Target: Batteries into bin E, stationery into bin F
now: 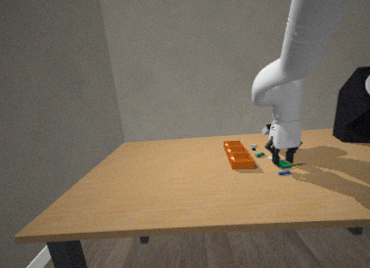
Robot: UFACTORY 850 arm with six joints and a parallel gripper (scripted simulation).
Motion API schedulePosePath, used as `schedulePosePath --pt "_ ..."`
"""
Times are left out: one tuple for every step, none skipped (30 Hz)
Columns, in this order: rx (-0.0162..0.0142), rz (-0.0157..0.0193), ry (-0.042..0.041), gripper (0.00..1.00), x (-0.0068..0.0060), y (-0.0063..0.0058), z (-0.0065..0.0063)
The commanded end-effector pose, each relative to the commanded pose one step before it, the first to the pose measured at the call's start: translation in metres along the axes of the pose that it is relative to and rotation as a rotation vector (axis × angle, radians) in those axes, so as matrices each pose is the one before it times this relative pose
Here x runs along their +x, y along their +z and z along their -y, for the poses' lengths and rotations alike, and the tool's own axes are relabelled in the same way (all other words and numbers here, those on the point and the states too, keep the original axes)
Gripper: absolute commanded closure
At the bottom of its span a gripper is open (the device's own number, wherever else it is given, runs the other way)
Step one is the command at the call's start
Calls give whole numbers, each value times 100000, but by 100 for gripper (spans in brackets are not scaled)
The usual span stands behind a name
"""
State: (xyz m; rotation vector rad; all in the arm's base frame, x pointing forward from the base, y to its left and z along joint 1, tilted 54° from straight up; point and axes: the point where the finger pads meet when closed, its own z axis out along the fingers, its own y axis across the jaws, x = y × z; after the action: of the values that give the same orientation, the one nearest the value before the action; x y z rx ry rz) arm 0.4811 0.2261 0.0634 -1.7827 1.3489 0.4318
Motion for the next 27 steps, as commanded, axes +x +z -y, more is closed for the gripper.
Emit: schedulePosePath --pt "74 -33 4 44 11 453 19" --pt "0 0 0 44 -1 133 -2" --pt "0 0 0 44 -1 133 -1" --pt "0 0 0 44 -1 0 -1" --pt "-2 0 0 44 -1 -7 1" --pt "1 0 0 44 0 3 0" --pt "1 0 0 44 0 2 1" --pt "0 0 0 44 0 1 0" --pt "0 0 0 44 0 1 0" --pt "0 0 0 44 0 0 0" --pt "0 0 0 44 0 0 0" --pt "6 -1 -3 44 1 -7 3" --pt "1 0 0 44 0 1 0" --pt "-7 1 3 44 -2 7 -7" --pt "0 0 0 44 0 0 -1" --pt "0 0 0 44 0 0 -1" --pt "7 -2 -3 100 2 -6 7" --pt "-2 0 1 100 0 1 -2" --pt "-3 -1 0 100 0 0 -1" --pt "1 -1 5 100 1 -3 -2" --pt "-1 0 0 100 0 0 0" --pt "0 0 0 100 0 0 0" --pt "0 0 0 100 0 0 0" --pt "0 0 0 100 0 0 0" --pt "0 0 0 100 0 0 0" --pt "0 0 0 100 0 0 0" --pt "0 0 0 100 0 0 0"
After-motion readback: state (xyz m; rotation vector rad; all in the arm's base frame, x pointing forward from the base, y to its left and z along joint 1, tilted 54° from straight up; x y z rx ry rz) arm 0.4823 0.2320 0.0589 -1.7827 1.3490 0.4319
